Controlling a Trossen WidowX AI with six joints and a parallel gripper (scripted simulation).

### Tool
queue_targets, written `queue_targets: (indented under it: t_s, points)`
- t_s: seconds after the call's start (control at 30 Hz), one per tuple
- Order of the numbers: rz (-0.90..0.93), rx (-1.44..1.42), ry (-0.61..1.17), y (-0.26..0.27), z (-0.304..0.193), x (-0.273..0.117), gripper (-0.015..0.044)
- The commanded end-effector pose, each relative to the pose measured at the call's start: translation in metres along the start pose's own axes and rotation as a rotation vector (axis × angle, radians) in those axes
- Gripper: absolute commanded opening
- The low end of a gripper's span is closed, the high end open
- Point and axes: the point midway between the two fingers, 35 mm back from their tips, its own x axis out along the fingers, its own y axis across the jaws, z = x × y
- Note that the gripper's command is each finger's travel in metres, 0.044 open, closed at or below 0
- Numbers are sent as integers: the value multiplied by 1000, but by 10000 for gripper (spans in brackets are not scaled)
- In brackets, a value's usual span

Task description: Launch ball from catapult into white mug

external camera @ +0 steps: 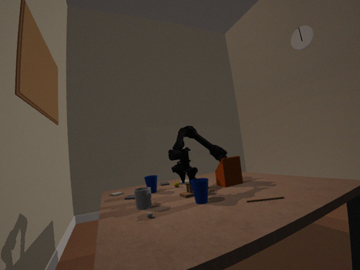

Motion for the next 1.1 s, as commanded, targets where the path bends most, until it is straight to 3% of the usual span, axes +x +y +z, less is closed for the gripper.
queue_targets:
  t_s: [0.0,0.83,1.07]
  points:
    - [-7,-7,8,-1,-2,9,440]
    - [-9,-7,9,-2,-3,43,440]
    - [-3,-1,4,-1,-2,40,256]
